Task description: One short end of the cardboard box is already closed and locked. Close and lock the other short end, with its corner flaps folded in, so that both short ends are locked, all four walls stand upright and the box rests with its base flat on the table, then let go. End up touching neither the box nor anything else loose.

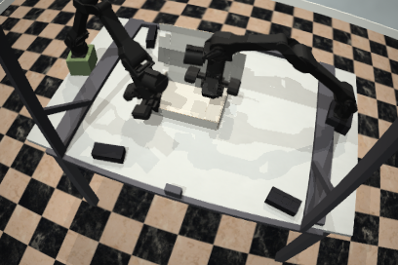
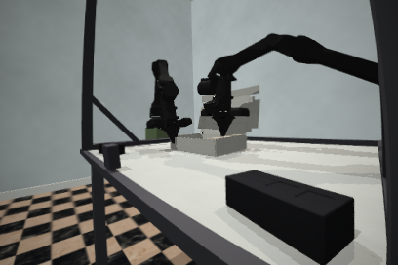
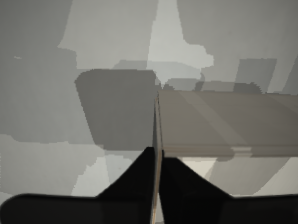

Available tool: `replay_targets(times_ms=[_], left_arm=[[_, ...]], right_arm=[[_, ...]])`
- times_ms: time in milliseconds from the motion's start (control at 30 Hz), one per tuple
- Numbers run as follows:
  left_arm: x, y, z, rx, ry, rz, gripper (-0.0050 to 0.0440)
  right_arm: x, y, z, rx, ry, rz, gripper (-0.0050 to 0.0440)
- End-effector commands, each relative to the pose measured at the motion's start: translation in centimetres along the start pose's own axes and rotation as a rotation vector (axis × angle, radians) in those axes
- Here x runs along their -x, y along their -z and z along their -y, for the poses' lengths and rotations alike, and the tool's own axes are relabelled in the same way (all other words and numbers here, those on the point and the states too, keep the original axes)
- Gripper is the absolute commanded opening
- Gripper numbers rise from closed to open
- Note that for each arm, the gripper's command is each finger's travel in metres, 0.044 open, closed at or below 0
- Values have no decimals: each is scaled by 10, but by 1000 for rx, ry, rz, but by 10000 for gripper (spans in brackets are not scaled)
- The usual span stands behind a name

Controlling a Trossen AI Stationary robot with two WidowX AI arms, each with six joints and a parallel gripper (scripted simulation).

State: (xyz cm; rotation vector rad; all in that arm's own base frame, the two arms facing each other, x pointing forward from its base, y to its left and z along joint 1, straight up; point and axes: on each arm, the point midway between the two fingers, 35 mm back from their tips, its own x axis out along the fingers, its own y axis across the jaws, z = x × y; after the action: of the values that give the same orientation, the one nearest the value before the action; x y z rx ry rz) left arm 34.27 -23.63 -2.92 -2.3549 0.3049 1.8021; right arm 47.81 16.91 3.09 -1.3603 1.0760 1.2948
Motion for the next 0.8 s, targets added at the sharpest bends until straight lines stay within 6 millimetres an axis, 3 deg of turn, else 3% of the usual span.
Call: replay_targets(times_ms=[0, 767], left_arm=[[9, 8, -3, 0, -15, -29, 4], [9, 8, -3, 0, -16, -29, 4]], right_arm=[[0, 0, 5, 4, 15, 3, 0], [-13, 0, 3, 3, 1, 2, 0]])
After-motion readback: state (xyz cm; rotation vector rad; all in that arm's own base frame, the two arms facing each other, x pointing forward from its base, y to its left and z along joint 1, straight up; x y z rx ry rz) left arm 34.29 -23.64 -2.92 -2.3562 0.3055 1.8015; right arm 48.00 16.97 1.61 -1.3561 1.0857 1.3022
